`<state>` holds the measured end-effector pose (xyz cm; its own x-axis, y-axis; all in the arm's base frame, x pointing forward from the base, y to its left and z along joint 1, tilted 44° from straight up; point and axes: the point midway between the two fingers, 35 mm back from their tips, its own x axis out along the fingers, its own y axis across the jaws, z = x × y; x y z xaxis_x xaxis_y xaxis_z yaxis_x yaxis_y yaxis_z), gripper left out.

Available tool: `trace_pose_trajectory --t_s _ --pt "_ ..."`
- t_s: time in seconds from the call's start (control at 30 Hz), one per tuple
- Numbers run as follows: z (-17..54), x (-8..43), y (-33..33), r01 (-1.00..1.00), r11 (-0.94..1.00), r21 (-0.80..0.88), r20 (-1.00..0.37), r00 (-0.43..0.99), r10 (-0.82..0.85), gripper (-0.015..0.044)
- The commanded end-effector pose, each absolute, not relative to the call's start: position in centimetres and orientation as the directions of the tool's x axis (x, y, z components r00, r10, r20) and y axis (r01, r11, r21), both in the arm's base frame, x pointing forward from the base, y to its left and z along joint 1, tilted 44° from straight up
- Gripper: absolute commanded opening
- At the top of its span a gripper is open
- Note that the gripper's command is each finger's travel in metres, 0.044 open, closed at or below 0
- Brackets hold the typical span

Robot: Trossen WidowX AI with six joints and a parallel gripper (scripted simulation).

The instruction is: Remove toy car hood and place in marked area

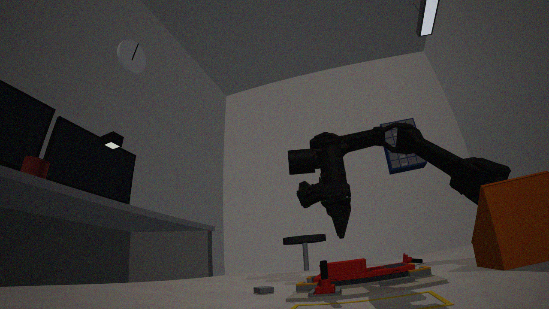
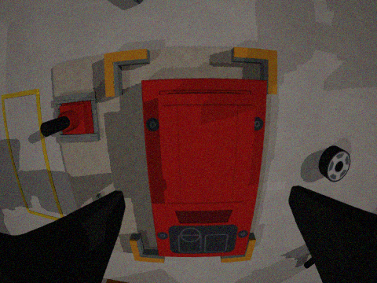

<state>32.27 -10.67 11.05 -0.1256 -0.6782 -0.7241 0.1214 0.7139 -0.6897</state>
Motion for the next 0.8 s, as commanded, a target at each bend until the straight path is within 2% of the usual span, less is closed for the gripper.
trace_pose_trajectory --t_s 0.0,0.77 --pt "11.0 32.2 -10.8 0.120 0.707 -0.697 -0.717 -0.126 -0.686 0.0440" --pt "9.6 32.1 -12.1 0.121 0.707 -0.697 -0.717 -0.125 -0.686 0.0440"
